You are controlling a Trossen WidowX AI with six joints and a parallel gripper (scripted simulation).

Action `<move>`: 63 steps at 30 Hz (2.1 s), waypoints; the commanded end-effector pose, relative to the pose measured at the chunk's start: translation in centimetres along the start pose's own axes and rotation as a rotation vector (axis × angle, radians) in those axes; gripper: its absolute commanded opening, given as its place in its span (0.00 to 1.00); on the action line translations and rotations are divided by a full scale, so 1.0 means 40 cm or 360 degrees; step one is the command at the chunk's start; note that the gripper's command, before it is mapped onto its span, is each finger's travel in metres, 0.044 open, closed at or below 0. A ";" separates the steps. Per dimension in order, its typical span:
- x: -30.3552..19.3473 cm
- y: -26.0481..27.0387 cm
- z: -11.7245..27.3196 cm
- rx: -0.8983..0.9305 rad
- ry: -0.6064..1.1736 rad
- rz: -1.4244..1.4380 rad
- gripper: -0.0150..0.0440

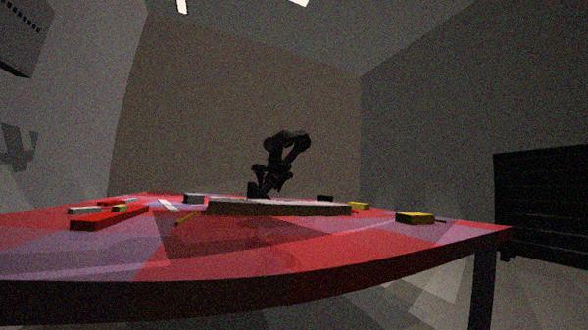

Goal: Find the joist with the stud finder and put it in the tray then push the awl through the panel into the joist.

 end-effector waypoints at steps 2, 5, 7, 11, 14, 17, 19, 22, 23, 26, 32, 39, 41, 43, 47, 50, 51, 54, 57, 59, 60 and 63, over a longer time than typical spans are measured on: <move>-0.111 -0.147 -0.046 0.0072 0.0123 -0.0496 1.00; -0.170 -0.196 -0.070 0.0129 0.0177 -0.0706 1.00; -0.175 -0.199 -0.072 0.0134 0.0181 -0.0720 1.00; -0.175 -0.199 -0.072 0.0134 0.0181 -0.0720 1.00; -0.176 -0.204 -0.073 0.0134 0.0180 -0.0720 1.00; -0.176 -0.209 -0.073 0.0133 0.0180 -0.0720 1.00; -0.176 -0.209 -0.076 0.0133 0.0180 -0.0720 1.00; -0.176 -0.209 -0.087 0.0133 0.0180 -0.0720 1.00; -0.175 -0.208 -0.091 0.0133 0.0180 -0.0720 1.00; -0.175 -0.208 -0.103 0.0133 0.0180 -0.0720 1.00; -0.175 -0.206 -0.128 0.0133 0.0180 -0.0720 1.00; -0.176 -0.203 -0.157 0.0134 0.0180 -0.0720 1.00; -0.176 -0.202 -0.165 0.0134 0.0180 -0.0720 1.00; -0.177 -0.201 -0.173 0.0135 0.0180 -0.0720 1.00; -0.178 -0.198 -0.189 0.0135 0.0180 -0.0719 1.00; -0.179 -0.197 -0.198 0.0136 0.0180 -0.0719 1.00; -0.179 -0.196 -0.198 0.0136 0.0180 -0.0719 1.00; -0.179 -0.196 -0.198 0.0136 0.0180 -0.0719 0.91; -0.179 -0.196 -0.198 0.0136 0.0180 -0.0719 0.78; -0.179 -0.196 -0.198 0.0136 0.0180 -0.0719 0.69; -0.179 -0.196 -0.198 0.0136 0.0180 -0.0719 0.64; -0.179 -0.196 -0.198 0.0136 0.0180 -0.0719 0.51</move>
Point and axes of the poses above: the point midway between the two fingers, 35 mm back from their tips, its own z axis back along the fingers, its own y axis across the jaws, x = y × z, the point moved 6 cm from there along z, back along the fingers, and after that the axes turned 15 degrees about -z, right-handed, at the moved point
